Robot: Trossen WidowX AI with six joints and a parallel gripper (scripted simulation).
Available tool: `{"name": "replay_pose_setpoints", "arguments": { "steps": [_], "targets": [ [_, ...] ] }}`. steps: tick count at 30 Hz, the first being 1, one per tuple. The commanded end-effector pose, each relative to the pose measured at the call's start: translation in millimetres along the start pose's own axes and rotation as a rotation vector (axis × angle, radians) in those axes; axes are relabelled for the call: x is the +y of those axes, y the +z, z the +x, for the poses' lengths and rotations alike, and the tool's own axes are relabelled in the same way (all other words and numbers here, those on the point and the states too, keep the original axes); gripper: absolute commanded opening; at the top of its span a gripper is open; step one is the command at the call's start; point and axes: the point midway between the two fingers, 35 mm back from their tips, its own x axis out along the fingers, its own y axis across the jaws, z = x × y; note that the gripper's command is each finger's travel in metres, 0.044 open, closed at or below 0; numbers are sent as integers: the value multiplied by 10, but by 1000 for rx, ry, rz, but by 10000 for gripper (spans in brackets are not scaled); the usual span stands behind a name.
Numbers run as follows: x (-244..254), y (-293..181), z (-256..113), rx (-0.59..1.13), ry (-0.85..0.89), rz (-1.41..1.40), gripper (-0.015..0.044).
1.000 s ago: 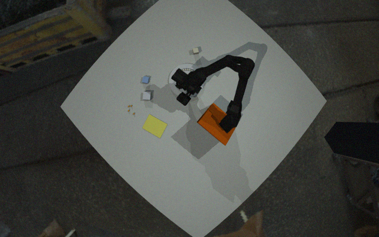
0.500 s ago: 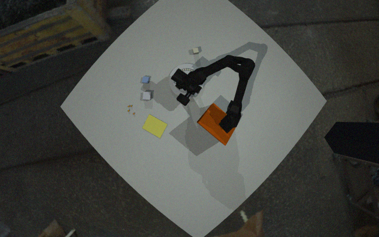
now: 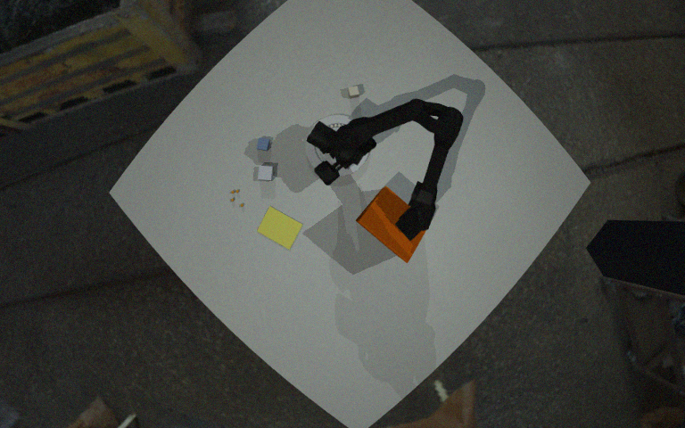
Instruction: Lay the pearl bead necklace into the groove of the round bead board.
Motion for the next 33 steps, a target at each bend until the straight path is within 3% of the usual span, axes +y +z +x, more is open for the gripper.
{"name": "replay_pose_setpoints", "arguments": {
  "steps": [1, 5, 33],
  "targets": [
    [-16, 68, -140, -13, 8, 113, 204],
    [-16, 68, -140, -13, 8, 113, 120],
    [-16, 75, 221, -15, 6, 113, 120]
  ]
}}
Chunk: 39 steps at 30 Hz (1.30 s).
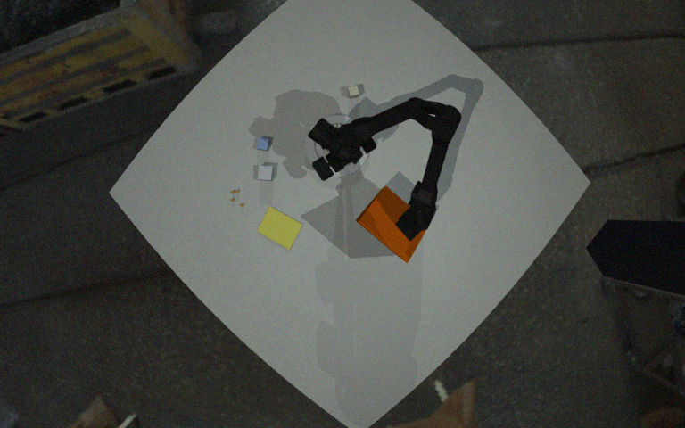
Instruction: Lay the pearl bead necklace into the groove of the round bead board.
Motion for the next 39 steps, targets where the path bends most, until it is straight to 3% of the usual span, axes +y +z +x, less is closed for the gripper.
{"name": "replay_pose_setpoints", "arguments": {
  "steps": [1, 6, 11, 39],
  "targets": [
    [1, -20, 81, 6, -4, -10, 120],
    [0, -23, 105, 6, -4, -11, 120],
    [-4, -14, 76, 4, -1, -2, 0],
    [-4, -14, 76, 4, -1, -2, 0]
  ]
}}
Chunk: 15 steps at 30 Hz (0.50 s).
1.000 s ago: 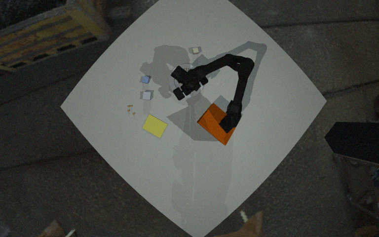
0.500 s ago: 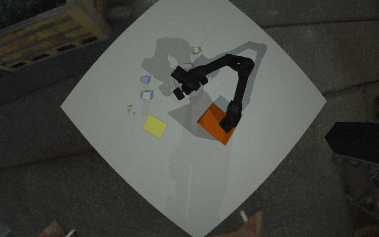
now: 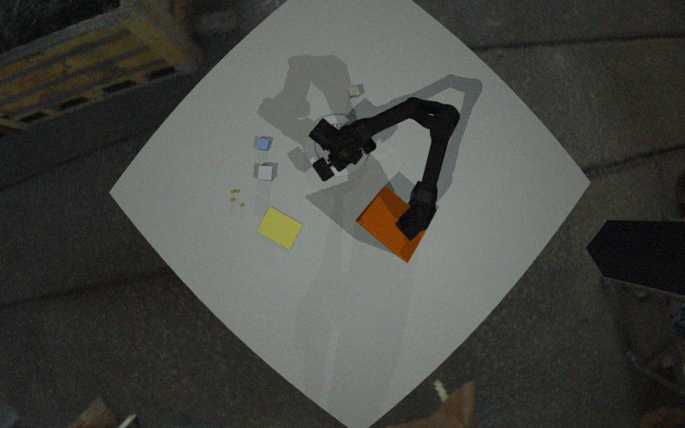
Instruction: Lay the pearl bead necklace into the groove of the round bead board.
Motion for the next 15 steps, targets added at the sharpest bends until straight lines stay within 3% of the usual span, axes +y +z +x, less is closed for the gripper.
{"name": "replay_pose_setpoints", "arguments": {
  "steps": [1, 15],
  "targets": [
    [-1, 3, -4, -1, 0, 1, 0],
    [2, -3, -42, 1, -2, -5, 0]
  ]
}}
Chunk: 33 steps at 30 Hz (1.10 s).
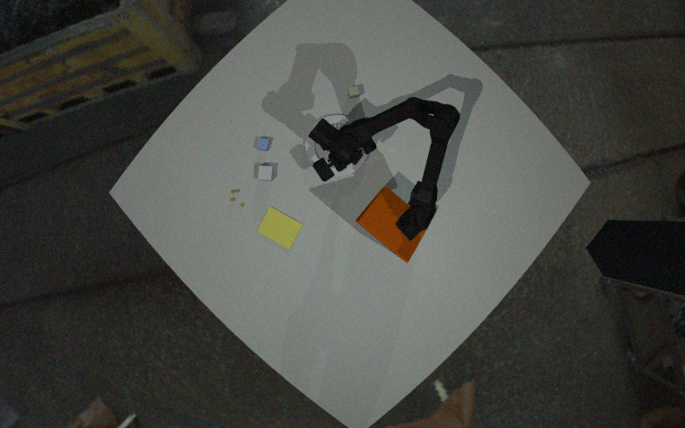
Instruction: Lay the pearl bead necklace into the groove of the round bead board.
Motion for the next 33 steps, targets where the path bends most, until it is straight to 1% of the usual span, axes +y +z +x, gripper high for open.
{"name": "replay_pose_setpoints", "arguments": {
  "steps": [1, 18, 27, 33],
  "targets": [
    [5, 1, -51, -2, -1, -3, 0],
    [129, -97, -53, -1, -1, -4, 0],
    [128, -98, 29, -2, -1, -4, 0],
    [122, -87, -2, -5, 1, 5, 157]
  ]
}}
